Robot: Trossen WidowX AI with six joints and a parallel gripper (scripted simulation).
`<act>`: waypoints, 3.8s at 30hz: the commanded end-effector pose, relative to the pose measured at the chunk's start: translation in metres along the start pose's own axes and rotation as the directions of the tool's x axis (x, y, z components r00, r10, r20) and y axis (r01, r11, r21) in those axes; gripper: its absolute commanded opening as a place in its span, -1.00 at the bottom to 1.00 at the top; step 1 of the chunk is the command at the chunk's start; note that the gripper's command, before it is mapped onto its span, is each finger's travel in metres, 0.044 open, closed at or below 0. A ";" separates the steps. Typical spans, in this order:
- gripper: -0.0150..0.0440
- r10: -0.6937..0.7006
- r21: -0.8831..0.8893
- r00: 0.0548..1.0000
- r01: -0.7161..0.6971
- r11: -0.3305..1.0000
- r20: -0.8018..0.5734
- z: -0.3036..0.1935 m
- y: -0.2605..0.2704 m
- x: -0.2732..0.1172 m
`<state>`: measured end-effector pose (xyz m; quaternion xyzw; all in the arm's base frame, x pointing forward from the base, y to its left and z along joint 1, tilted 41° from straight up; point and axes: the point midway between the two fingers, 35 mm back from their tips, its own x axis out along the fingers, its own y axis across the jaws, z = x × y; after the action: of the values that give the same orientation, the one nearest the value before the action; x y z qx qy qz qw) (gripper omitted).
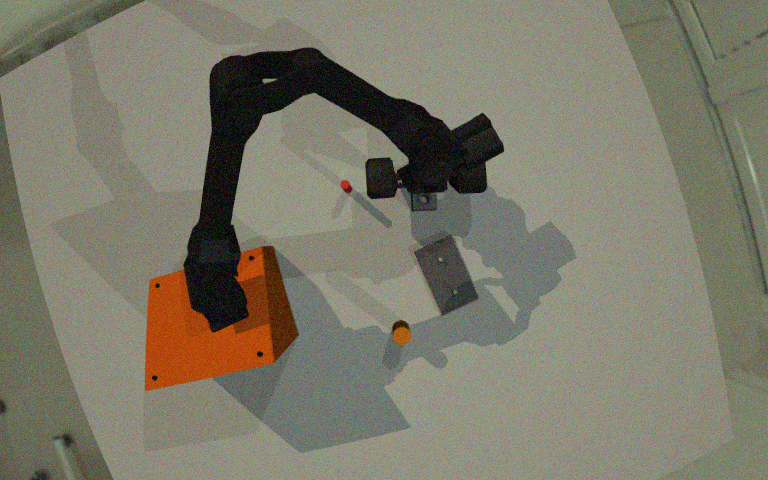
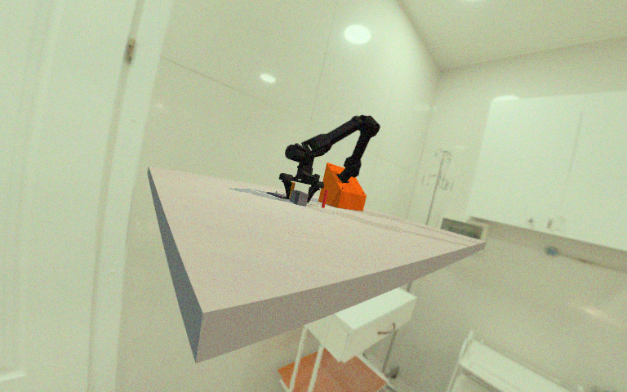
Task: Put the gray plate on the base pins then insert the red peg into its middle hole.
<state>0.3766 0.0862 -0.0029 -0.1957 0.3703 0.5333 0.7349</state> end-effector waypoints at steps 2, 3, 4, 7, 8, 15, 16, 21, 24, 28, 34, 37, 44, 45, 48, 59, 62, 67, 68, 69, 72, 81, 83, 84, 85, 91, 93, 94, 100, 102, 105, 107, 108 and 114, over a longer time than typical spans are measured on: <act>0.73 0.004 0.012 1.000 -0.004 1.000 -0.005 -0.003 0.002 0.004; 0.64 0.004 0.012 1.000 -0.004 1.000 -0.005 -0.003 0.002 0.004; 0.56 0.004 0.012 1.000 -0.004 1.000 -0.005 -0.003 0.002 0.004; 0.29 0.004 0.012 1.000 -0.004 1.000 -0.005 -0.003 0.002 0.004; 0.20 0.004 0.012 1.000 -0.004 1.000 -0.005 -0.003 0.002 0.004; -0.16 0.004 0.012 1.000 -0.004 1.000 -0.005 -0.003 0.002 0.004; -0.18 0.004 0.012 1.000 -0.004 1.000 -0.005 -0.003 0.002 0.004; -0.29 0.004 0.012 1.000 -0.004 1.000 -0.005 -0.003 0.002 0.004; -0.49 0.004 0.012 1.000 -0.004 1.000 -0.005 -0.003 0.002 0.003; -0.49 0.003 0.011 1.000 -0.003 1.000 -0.008 -0.004 0.000 -0.007; -0.49 0.002 0.011 1.000 -0.001 1.000 -0.012 -0.006 -0.002 -0.025; -0.49 0.001 0.011 1.000 -0.001 1.000 -0.013 -0.007 -0.003 -0.034; -0.49 0.001 0.011 1.000 -0.001 1.000 -0.016 -0.009 -0.004 -0.056; -0.49 0.001 0.011 1.000 -0.001 1.000 -0.016 -0.009 -0.004 -0.060; -0.49 0.001 0.011 1.000 -0.001 1.000 -0.017 -0.010 -0.003 -0.069; -0.49 0.002 0.011 1.000 -0.001 1.000 -0.016 -0.012 0.000 -0.104; -0.49 0.002 0.011 1.000 -0.002 1.000 -0.015 -0.012 0.002 -0.114; -0.49 0.002 0.012 1.000 -0.002 1.000 -0.013 -0.013 0.005 -0.129; -0.49 0.002 0.012 1.000 -0.002 1.000 -0.012 -0.013 0.006 -0.131; -0.49 0.002 0.012 1.000 -0.002 1.000 -0.012 -0.013 0.006 -0.131; -0.49 0.002 0.010 1.000 -0.002 1.000 -0.012 -0.013 0.006 -0.131; -0.49 0.001 -0.047 1.000 -0.002 0.999 -0.015 -0.035 -0.006 -0.119; -0.49 0.001 -0.061 1.000 -0.002 0.998 -0.015 -0.041 -0.008 -0.117; -0.49 0.001 -0.068 1.000 -0.002 0.998 -0.015 -0.044 -0.009 -0.115; -0.49 0.001 -0.075 1.000 -0.002 0.997 -0.016 -0.046 -0.011 -0.114; -0.49 0.001 -0.116 1.000 -0.002 0.993 -0.017 -0.063 -0.017 -0.105; -0.49 0.000 -0.130 1.000 -0.003 0.991 -0.017 -0.068 -0.019 -0.102; -0.49 0.000 -0.137 1.000 -0.003 0.991 -0.017 -0.071 -0.020 -0.101; -0.49 0.000 -0.178 1.000 -0.003 0.984 -0.018 -0.088 -0.024 -0.092; -0.49 0.001 -0.191 1.000 -0.004 0.982 -0.018 -0.094 -0.025 -0.089; -0.49 0.002 -0.209 1.000 -0.005 0.978 -0.018 -0.102 -0.027 -0.084; -0.49 0.002 -0.222 1.000 -0.006 0.975 -0.018 -0.108 -0.028 -0.082; -0.49 0.002 -0.228 1.000 -0.006 0.974 -0.018 -0.111 -0.028 -0.080; -0.49 0.002 -0.268 1.000 -0.007 0.963 -0.018 -0.128 -0.030 -0.071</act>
<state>0.3544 -0.0531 -0.0235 -0.2893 0.3069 0.5739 0.7020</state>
